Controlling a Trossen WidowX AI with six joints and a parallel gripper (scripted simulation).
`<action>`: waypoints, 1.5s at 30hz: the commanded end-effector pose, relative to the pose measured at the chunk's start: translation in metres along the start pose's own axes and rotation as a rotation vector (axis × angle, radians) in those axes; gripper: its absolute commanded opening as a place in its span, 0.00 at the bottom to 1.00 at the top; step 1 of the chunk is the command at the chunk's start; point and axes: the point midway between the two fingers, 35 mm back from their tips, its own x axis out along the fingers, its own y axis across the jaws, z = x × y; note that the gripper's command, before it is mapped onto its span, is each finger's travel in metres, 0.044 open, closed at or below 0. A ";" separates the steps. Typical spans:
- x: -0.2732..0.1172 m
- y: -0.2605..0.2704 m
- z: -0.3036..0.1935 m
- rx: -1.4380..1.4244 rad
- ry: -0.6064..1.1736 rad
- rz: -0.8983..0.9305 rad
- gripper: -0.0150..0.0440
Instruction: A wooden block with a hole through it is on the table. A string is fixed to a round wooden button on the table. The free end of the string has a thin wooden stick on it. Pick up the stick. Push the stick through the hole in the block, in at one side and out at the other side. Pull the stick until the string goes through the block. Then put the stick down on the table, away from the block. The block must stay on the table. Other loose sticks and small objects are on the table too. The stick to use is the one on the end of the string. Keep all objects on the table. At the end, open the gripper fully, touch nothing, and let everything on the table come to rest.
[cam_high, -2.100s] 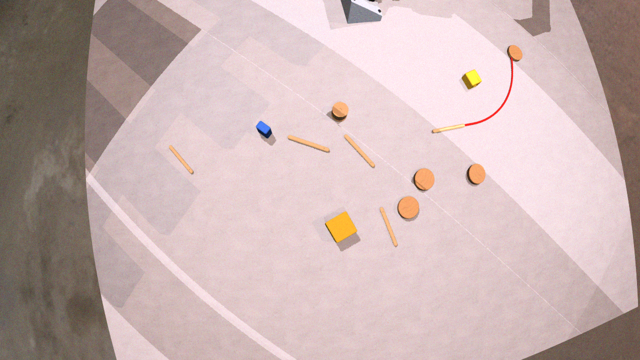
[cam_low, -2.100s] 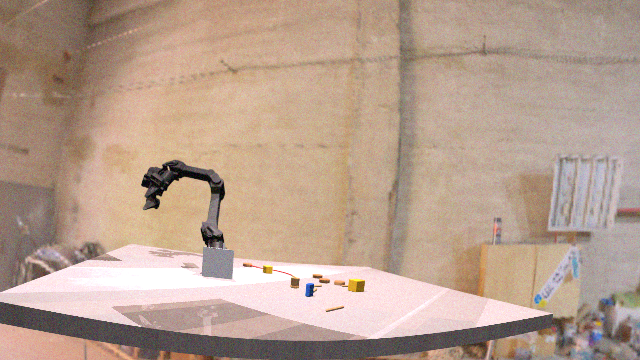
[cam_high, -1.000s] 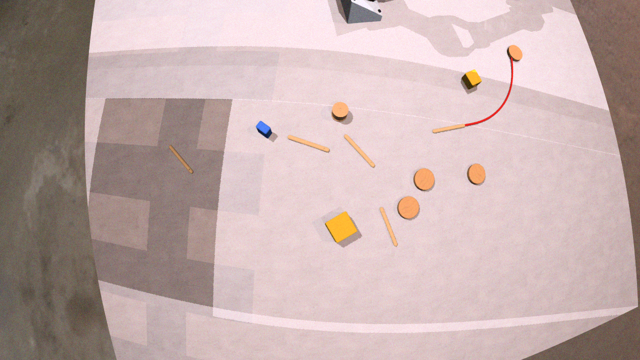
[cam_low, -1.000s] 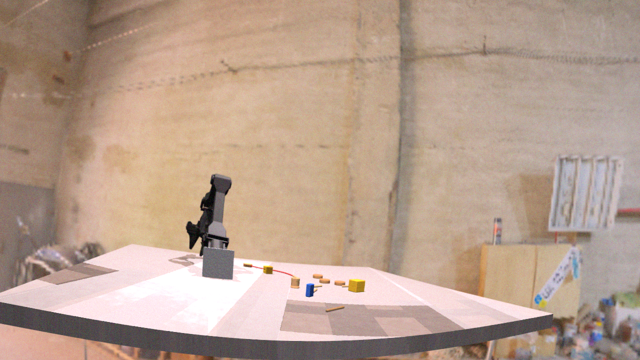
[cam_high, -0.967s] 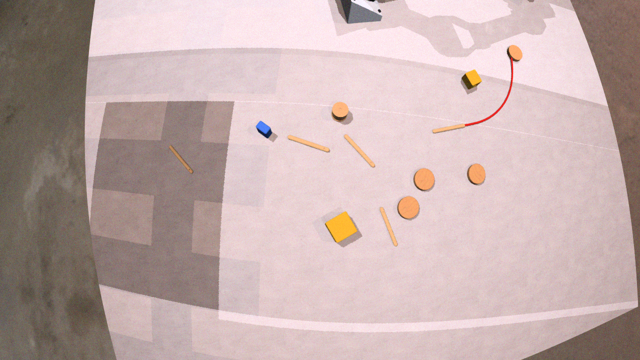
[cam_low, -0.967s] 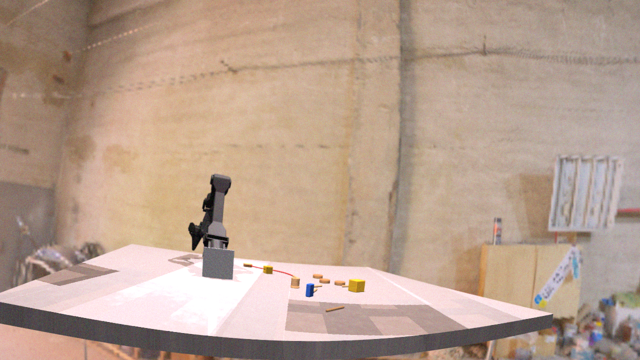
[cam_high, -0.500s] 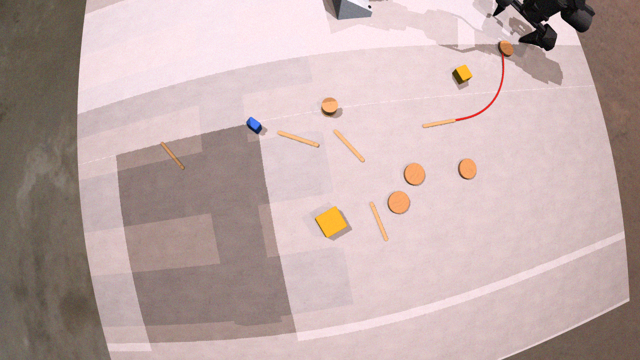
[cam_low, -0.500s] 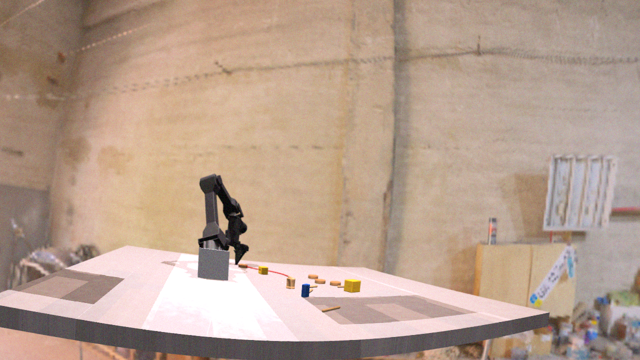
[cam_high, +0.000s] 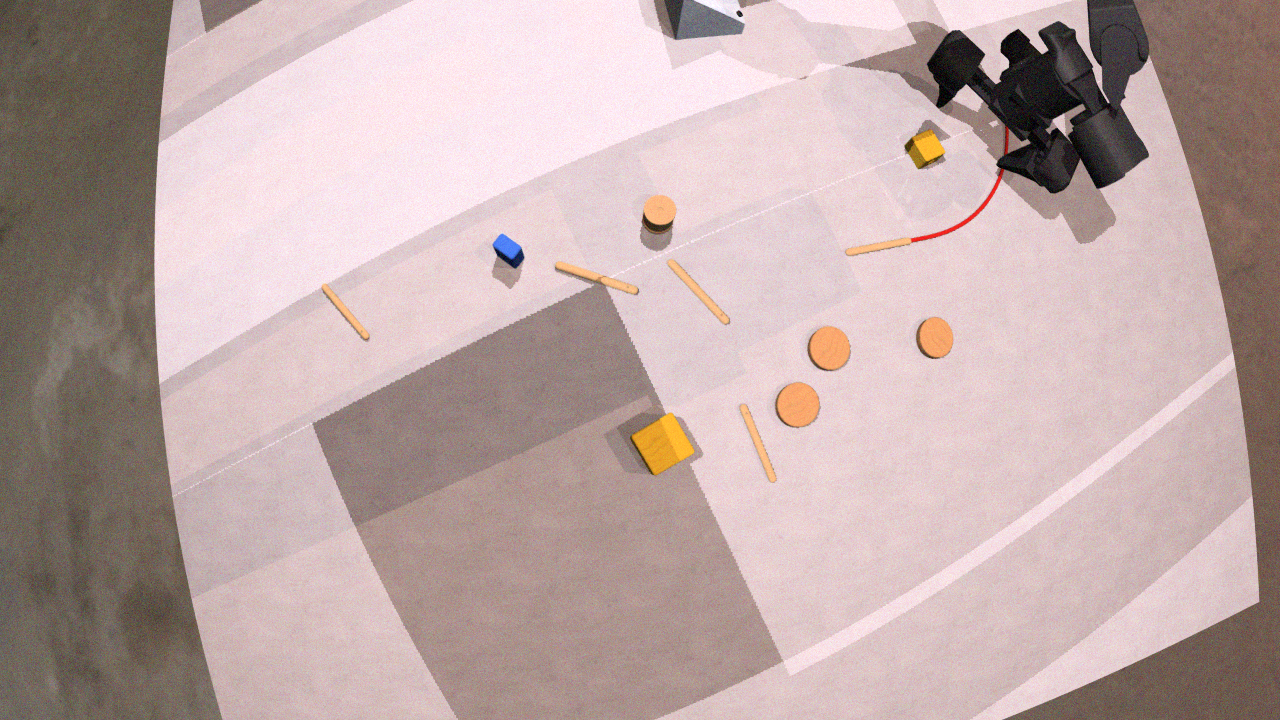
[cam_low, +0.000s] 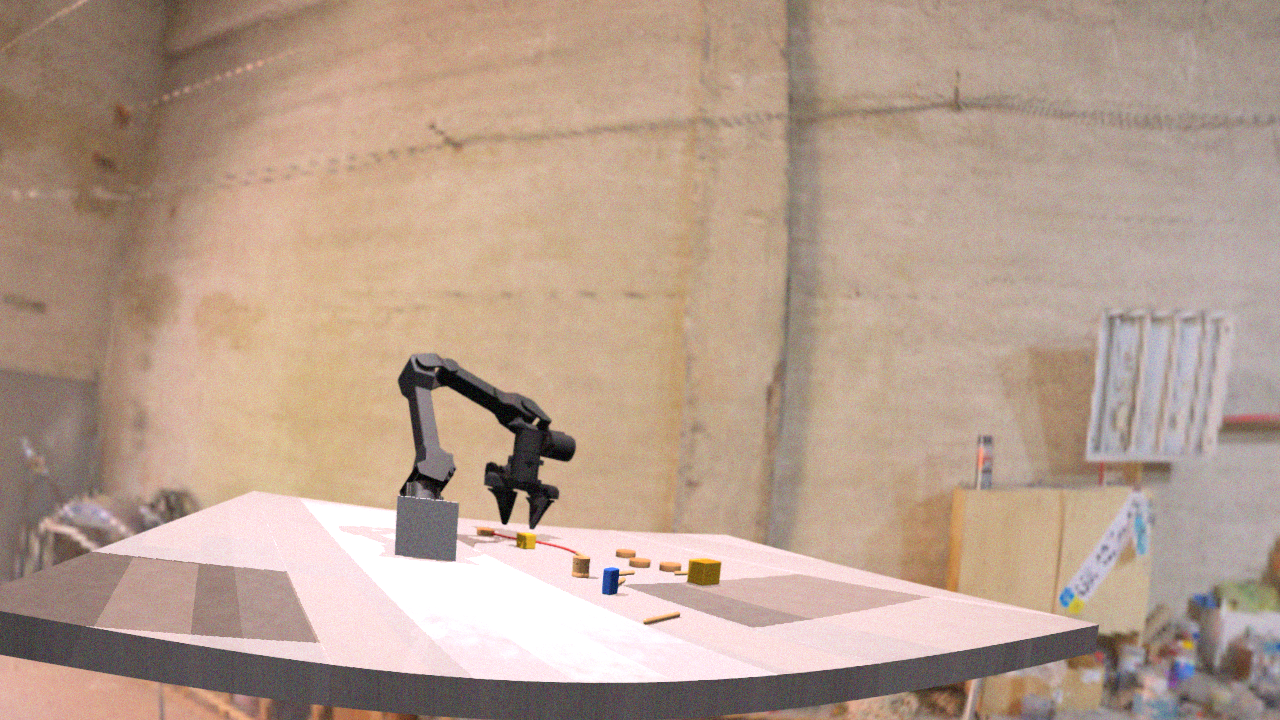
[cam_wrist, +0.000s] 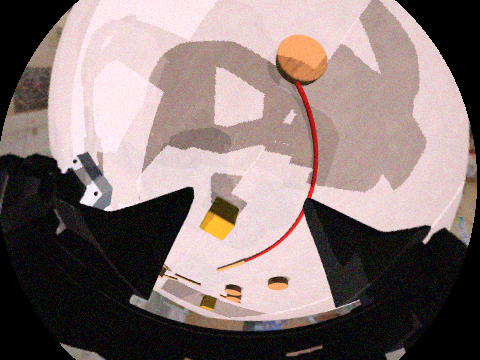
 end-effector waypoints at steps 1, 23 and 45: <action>-0.010 0.017 -0.037 0.018 -0.033 -0.066 1.00; -0.017 0.028 -0.056 0.029 -0.040 -0.119 0.73; -0.017 0.028 -0.056 0.029 -0.040 -0.119 0.25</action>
